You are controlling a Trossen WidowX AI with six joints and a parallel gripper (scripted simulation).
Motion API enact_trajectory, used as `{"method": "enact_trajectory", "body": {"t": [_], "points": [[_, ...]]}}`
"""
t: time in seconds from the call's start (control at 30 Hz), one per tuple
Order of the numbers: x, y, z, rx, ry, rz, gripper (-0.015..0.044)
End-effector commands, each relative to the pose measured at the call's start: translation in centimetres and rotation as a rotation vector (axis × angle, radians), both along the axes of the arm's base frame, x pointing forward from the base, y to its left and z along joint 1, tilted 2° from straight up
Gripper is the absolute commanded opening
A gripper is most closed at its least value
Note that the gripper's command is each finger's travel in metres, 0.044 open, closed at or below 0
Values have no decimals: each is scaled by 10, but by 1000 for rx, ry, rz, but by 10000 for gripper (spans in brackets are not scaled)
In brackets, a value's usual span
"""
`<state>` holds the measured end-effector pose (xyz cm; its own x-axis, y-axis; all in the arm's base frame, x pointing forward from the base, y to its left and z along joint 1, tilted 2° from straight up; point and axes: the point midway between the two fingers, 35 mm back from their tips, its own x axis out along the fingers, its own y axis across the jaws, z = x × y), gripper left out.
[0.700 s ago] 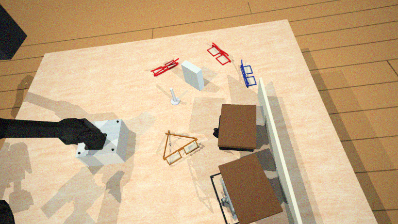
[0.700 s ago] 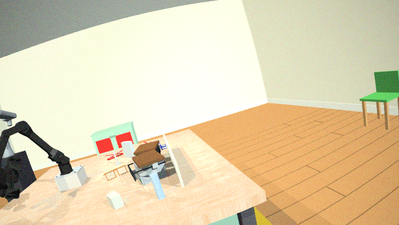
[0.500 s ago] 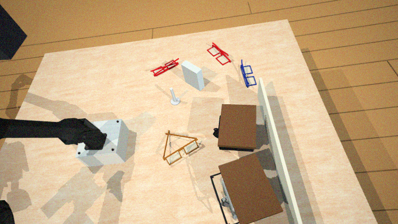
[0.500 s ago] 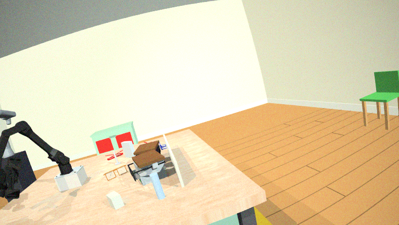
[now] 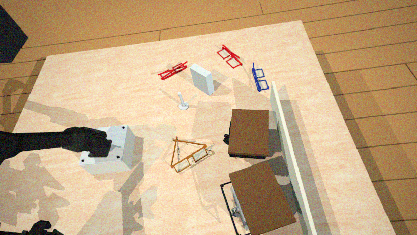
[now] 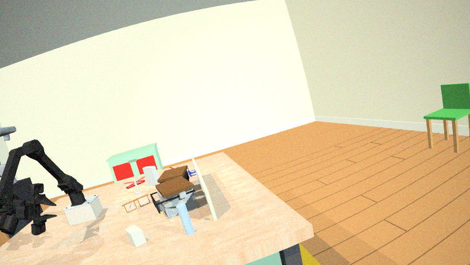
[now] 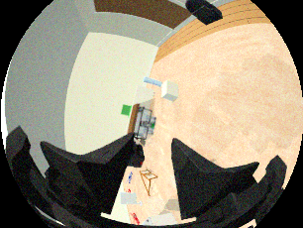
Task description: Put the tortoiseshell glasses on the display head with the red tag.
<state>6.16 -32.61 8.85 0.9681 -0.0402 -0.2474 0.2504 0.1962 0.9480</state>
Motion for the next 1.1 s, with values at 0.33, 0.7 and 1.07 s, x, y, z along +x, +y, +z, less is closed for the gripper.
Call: {"method": "enact_trajectory", "body": {"t": [0.33,0.7,1.07], "points": [[136,69,-17,277,365,514,0],[227,163,-13,286,767,772,0],[279,278,-10,168,1099,875,0]]}}
